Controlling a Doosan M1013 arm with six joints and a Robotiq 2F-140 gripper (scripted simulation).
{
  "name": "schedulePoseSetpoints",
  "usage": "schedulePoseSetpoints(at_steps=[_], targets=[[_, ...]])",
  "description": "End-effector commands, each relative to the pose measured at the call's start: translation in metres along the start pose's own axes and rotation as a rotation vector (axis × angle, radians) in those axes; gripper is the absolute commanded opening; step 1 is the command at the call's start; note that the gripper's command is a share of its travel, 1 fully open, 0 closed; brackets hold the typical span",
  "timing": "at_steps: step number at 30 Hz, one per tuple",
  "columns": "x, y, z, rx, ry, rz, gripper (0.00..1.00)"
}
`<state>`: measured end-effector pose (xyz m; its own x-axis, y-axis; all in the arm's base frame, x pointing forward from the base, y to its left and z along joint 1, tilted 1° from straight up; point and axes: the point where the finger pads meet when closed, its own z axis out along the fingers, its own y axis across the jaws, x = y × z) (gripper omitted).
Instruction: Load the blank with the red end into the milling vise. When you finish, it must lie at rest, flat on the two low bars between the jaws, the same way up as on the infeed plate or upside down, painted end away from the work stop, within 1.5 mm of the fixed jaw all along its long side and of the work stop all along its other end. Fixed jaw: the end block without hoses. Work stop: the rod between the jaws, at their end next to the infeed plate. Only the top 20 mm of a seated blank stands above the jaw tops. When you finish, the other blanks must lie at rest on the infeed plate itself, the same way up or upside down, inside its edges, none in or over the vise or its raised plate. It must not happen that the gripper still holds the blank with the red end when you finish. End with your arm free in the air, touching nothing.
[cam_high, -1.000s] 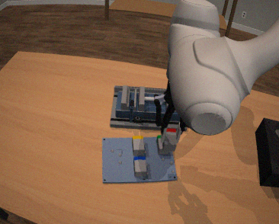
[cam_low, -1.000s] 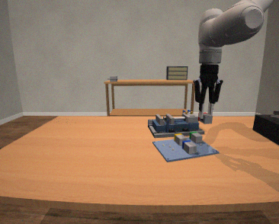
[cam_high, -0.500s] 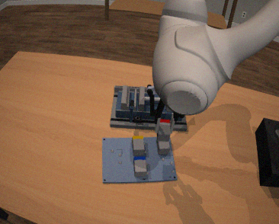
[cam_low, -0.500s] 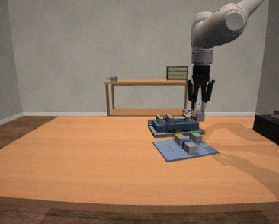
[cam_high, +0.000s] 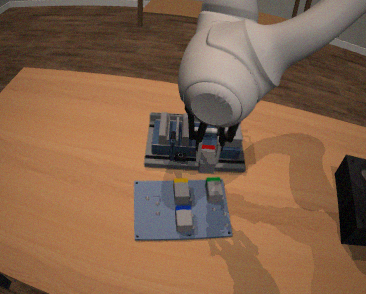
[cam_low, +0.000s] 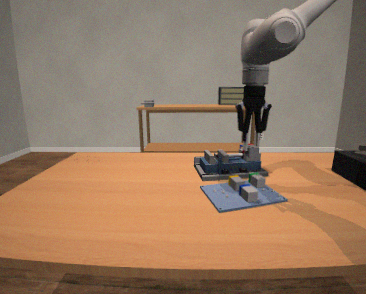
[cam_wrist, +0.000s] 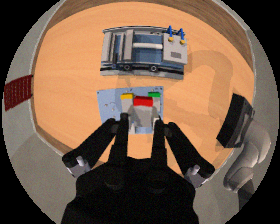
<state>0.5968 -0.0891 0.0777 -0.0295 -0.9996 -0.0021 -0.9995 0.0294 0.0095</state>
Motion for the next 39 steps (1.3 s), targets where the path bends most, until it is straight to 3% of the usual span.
schedulePoseSetpoints(at_steps=[1,39], targets=[[0.01,-0.005,0.0,0.0,0.0,0.0,0.0],[0.108,-0.05,0.003,0.0,0.0,0.0,0.0]])
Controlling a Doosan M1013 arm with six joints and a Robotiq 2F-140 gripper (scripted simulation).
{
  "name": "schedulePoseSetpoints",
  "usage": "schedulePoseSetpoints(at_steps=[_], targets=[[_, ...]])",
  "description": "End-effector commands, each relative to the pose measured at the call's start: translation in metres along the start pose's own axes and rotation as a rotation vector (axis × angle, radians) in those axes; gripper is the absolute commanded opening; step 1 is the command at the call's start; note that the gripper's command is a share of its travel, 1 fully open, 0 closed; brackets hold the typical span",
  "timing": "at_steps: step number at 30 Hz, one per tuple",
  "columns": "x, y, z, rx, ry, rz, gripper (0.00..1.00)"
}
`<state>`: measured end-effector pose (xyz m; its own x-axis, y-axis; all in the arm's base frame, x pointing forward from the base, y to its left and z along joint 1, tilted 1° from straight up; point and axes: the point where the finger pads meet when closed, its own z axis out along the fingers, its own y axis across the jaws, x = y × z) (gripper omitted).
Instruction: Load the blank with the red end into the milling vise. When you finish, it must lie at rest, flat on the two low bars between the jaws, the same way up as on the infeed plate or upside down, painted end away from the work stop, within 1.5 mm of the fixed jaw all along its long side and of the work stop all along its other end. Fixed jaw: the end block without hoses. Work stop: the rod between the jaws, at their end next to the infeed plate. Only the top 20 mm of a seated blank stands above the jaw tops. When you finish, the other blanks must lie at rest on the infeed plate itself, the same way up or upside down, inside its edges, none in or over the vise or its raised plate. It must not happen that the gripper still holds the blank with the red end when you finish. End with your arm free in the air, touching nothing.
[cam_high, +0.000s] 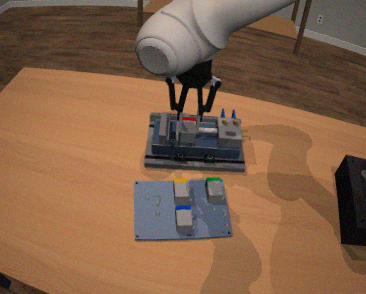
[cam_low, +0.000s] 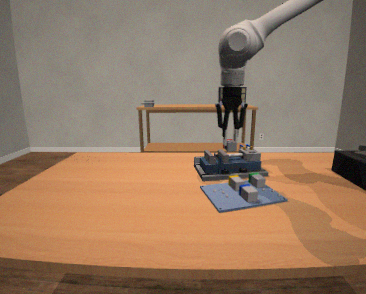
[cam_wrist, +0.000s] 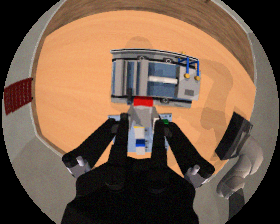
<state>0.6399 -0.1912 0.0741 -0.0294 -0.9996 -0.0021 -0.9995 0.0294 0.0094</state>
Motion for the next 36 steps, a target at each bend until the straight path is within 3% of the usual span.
schedulePoseSetpoints(at_steps=[1,22,36], targets=[[0.01,-0.005,0.0,0.0,0.0,0.0,0.0],[0.075,-0.034,0.002,0.0,0.0,0.0,0.0],[0.092,-0.042,0.003,0.0,0.0,0.0,0.0]])
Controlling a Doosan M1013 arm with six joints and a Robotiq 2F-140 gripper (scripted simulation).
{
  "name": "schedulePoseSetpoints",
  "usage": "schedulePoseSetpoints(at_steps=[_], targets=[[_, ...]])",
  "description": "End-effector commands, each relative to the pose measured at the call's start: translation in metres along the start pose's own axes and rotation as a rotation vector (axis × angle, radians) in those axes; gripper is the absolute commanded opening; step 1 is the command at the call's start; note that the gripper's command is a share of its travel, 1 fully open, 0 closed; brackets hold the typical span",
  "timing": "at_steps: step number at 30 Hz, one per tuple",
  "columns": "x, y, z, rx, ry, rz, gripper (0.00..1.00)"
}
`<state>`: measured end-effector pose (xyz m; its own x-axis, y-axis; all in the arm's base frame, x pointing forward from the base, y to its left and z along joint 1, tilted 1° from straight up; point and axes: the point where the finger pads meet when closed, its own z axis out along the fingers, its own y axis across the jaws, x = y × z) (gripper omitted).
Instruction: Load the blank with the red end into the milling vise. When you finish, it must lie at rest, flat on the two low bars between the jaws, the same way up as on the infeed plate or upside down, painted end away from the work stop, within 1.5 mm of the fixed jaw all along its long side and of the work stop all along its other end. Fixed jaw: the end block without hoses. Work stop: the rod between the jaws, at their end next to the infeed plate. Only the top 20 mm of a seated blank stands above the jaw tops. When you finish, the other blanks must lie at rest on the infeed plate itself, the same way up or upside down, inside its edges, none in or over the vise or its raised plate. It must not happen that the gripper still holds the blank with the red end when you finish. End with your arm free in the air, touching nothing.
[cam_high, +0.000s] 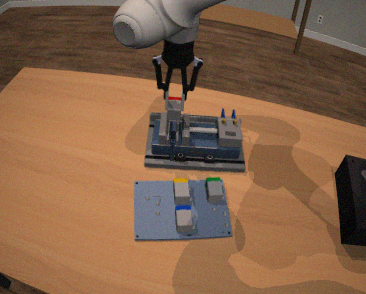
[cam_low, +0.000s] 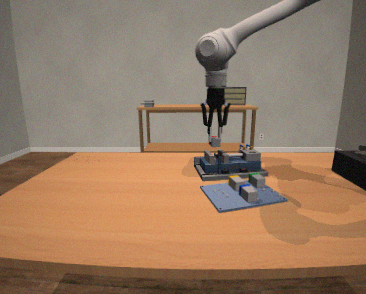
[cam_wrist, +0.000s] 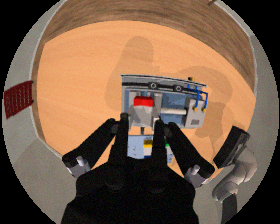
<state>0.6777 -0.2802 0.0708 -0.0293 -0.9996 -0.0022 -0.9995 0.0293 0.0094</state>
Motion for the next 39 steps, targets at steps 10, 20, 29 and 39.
schedulePoseSetpoints(at_steps=[10,20,29,39], targets=[[0.005,-0.002,0.0,0.0,0.0,0.0,0.0],[0.0,0.0,0.0,0.0,0.0,0.0,0.0],[-0.002,0.001,0.0,0.0,0.0,0.0,0.0],[-0.005,0.002,0.0,0.0,0.0,0.0,0.0]])
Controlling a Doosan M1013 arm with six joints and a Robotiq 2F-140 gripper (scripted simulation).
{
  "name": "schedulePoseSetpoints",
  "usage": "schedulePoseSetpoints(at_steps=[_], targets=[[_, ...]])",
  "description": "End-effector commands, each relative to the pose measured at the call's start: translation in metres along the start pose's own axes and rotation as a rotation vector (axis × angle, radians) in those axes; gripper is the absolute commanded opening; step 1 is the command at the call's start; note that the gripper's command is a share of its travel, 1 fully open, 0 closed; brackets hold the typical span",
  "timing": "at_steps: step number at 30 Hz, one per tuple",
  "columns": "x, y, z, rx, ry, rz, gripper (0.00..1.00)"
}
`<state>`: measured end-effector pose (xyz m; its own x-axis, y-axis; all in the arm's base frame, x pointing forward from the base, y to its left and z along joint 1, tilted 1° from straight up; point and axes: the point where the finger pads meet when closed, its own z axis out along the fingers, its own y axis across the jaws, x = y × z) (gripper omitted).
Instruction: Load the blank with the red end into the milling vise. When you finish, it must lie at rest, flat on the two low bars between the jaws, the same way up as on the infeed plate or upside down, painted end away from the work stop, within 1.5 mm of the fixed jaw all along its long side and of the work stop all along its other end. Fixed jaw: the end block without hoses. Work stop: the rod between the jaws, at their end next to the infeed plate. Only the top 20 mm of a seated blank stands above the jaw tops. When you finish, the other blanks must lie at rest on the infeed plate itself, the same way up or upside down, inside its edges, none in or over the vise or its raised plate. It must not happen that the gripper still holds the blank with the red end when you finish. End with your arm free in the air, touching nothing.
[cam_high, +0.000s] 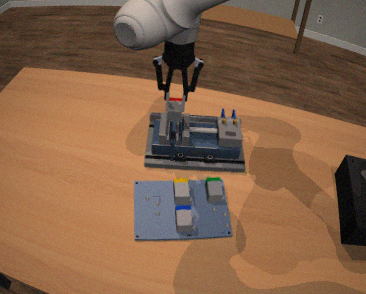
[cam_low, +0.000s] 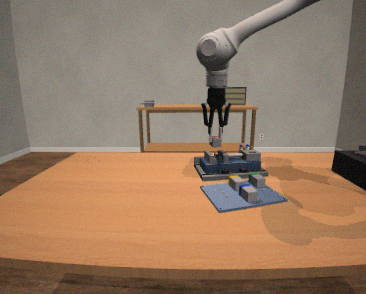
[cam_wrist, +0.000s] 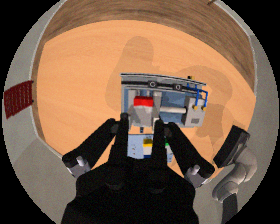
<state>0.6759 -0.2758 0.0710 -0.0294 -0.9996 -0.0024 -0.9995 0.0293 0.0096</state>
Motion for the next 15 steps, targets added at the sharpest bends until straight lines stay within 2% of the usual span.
schedulePoseSetpoints(at_steps=[1,15], targets=[[-0.0002,0.0001,-0.0002,0.0,0.0,0.0,0.0],[-0.0027,0.0012,-0.0003,0.0,0.0,0.0,0.0]])
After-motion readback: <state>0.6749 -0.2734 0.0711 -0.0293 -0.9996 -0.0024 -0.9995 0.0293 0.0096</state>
